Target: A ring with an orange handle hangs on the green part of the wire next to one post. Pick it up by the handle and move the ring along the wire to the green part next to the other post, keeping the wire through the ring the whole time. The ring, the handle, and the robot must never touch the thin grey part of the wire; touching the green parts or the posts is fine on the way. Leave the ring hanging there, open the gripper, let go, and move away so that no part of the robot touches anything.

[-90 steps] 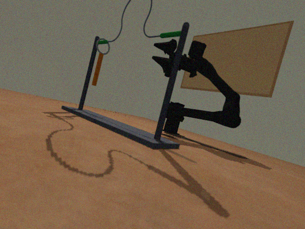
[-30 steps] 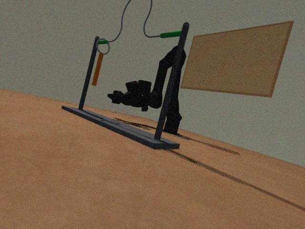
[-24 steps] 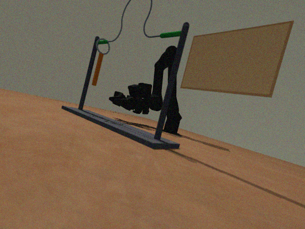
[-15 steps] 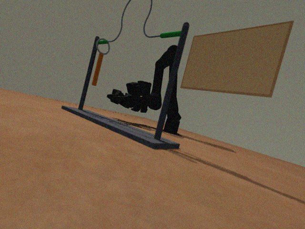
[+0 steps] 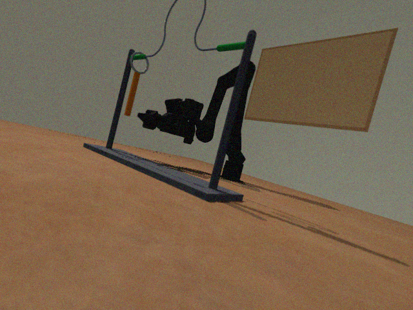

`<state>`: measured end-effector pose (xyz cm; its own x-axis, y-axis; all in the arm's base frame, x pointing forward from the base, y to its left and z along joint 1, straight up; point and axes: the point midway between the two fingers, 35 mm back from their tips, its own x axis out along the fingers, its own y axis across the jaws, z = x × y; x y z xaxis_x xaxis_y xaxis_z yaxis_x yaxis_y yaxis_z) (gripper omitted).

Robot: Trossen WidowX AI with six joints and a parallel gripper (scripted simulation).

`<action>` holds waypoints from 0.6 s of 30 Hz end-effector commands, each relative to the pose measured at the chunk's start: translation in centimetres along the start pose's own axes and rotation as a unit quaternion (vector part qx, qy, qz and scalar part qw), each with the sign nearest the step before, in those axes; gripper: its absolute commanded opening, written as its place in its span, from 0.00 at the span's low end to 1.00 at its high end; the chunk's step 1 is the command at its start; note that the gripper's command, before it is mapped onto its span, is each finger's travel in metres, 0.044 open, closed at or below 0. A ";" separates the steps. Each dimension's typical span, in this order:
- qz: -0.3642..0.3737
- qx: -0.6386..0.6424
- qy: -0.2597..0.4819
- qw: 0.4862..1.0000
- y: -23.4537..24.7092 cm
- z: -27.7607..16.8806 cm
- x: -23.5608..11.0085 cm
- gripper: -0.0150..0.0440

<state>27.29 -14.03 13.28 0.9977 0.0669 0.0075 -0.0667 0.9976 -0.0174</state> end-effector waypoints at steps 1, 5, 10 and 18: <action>0.000 0.001 -0.002 1.000 -0.2 0.2 0.6 0.53; 0.000 0.001 -0.002 1.000 -0.2 0.2 1.2 0.53; 0.000 0.001 -0.002 1.000 -0.3 0.3 2.0 0.53; 0.000 0.001 -0.003 1.000 -0.4 0.3 3.3 0.53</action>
<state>29.95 -14.14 13.52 0.9977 0.0670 0.0119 -0.0668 0.9976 -0.0176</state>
